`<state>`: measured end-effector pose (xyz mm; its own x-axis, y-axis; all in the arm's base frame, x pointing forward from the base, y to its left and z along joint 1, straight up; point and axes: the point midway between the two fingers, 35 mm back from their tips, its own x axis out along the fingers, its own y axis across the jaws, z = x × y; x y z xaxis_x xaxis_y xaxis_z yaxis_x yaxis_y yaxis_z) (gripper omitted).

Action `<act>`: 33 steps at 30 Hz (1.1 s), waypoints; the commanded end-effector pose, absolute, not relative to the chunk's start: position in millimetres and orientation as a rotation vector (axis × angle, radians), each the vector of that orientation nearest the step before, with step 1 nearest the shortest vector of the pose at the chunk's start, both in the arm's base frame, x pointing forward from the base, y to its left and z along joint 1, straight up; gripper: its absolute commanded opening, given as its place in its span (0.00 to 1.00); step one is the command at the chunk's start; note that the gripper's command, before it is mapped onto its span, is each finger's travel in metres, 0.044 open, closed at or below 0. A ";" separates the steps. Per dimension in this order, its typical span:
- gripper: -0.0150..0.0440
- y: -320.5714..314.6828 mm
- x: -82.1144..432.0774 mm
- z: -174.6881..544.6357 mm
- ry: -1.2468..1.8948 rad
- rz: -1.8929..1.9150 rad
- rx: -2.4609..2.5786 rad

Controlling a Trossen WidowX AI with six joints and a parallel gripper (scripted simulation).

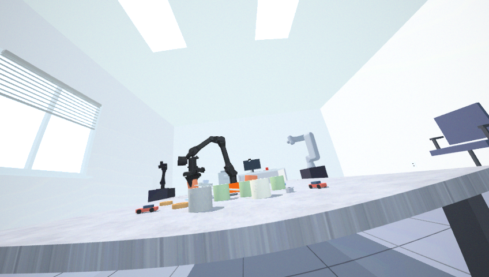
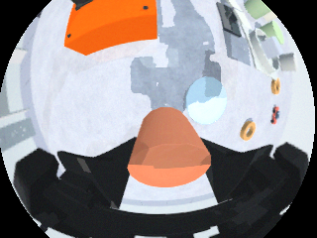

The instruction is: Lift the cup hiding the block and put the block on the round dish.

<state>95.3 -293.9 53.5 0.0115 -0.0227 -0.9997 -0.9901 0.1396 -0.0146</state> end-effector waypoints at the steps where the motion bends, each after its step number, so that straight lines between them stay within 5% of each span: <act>1: 0.25 -294.8 93.0 38.4 1.282 1.090 -1.128; 22: 0.25 -295.0 93.0 1.5 1.282 1.090 -1.127; 33: 0.74 -293.6 93.5 6.1 1.276 1.090 -1.120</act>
<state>93.4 -293.4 5.9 0.0091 -0.0156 -0.9998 -0.9900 0.1403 -0.0112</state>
